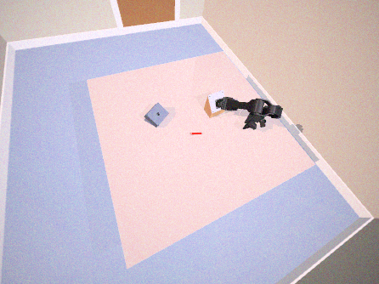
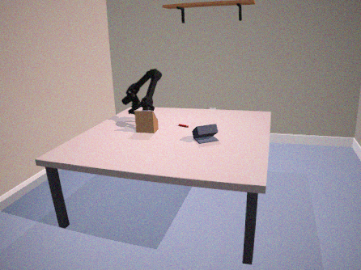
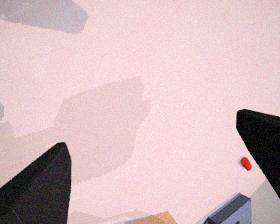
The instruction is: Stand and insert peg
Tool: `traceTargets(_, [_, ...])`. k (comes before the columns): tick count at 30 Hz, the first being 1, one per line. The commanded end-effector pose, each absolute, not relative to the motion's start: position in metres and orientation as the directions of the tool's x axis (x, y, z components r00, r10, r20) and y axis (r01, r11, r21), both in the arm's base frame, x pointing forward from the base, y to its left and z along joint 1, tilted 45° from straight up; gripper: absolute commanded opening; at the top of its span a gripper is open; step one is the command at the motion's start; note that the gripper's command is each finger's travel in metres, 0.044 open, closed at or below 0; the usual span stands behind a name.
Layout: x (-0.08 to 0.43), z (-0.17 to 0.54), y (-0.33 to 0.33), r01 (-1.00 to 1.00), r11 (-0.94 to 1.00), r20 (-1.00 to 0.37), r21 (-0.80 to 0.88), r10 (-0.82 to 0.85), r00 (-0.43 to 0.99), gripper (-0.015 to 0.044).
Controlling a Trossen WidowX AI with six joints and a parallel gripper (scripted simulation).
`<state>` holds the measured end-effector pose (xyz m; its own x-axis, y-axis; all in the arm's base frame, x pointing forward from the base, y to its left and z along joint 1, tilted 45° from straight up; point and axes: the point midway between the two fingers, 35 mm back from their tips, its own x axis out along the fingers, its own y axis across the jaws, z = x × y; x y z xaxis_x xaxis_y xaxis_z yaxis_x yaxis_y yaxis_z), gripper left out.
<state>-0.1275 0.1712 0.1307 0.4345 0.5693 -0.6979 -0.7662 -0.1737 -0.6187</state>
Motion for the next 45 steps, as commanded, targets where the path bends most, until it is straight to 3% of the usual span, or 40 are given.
traceTargets(1, [-0.127, 0.131, 0.171, -0.767, -0.173, -0.699, -0.618, 0.568, 0.434, 0.0426])
traceTargets(25, [-0.104, 0.159, 0.223, -0.965, 0.097, -0.87, -0.242, 0.419, 0.26, 0.044])
traceTargets(35, [-0.085, 0.181, 0.247, -0.972, 0.225, -0.882, -0.069, 0.441, 0.165, 0.044])
traceTargets(45, [-0.034, 0.195, 0.266, -0.884, 0.459, -0.868, 0.087, 0.47, 0.159, 0.044])
